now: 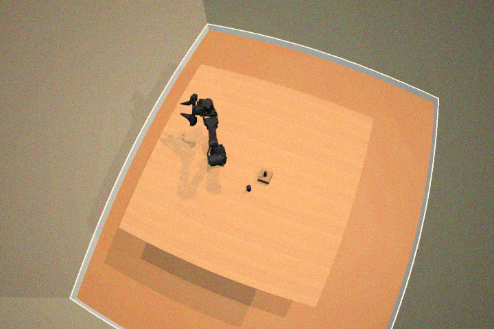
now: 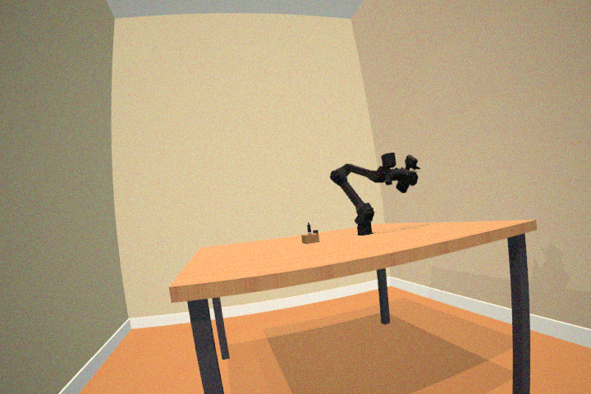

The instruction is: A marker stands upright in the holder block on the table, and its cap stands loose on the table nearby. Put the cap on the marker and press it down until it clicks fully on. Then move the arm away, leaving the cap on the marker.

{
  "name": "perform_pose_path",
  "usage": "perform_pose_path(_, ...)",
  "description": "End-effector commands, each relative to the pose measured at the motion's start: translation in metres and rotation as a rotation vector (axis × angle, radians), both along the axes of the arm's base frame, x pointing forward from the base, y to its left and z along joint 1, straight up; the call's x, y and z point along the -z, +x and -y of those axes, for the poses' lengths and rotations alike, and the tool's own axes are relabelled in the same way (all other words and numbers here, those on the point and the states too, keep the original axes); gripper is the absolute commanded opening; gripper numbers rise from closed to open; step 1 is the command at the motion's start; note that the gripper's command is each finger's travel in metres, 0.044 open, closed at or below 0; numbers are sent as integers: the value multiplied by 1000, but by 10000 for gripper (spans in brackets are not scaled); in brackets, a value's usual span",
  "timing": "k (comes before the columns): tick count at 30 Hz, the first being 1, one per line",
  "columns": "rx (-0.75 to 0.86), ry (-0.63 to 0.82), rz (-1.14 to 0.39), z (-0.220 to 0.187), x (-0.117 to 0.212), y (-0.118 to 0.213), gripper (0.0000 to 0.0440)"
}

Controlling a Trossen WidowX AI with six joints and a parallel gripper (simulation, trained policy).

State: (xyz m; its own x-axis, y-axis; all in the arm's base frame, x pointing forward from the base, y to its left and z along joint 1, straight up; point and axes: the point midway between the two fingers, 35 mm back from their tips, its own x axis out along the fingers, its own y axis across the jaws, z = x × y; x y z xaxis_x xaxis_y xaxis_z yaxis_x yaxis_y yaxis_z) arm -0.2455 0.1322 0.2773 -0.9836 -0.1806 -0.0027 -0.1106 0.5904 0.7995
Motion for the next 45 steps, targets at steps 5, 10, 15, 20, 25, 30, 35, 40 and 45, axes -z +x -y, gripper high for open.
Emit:
perform_pose_path(5,45,-6,20,-9,-5,8,314)
perform_pose_path(10,80,-17,38,-16,-6,14,323)
perform_pose_path(15,116,-29,55,-23,-8,20,329)
perform_pose_path(20,152,-39,72,-30,-8,26,330)
perform_pose_path(25,189,-50,88,-36,-9,33,330)
perform_pose_path(30,226,-60,105,-42,-10,40,329)
perform_pose_path(35,264,-71,121,-48,-10,48,330)
perform_pose_path(40,303,-82,137,-53,-10,56,331)
perform_pose_path(45,342,-93,152,-59,-10,64,331)
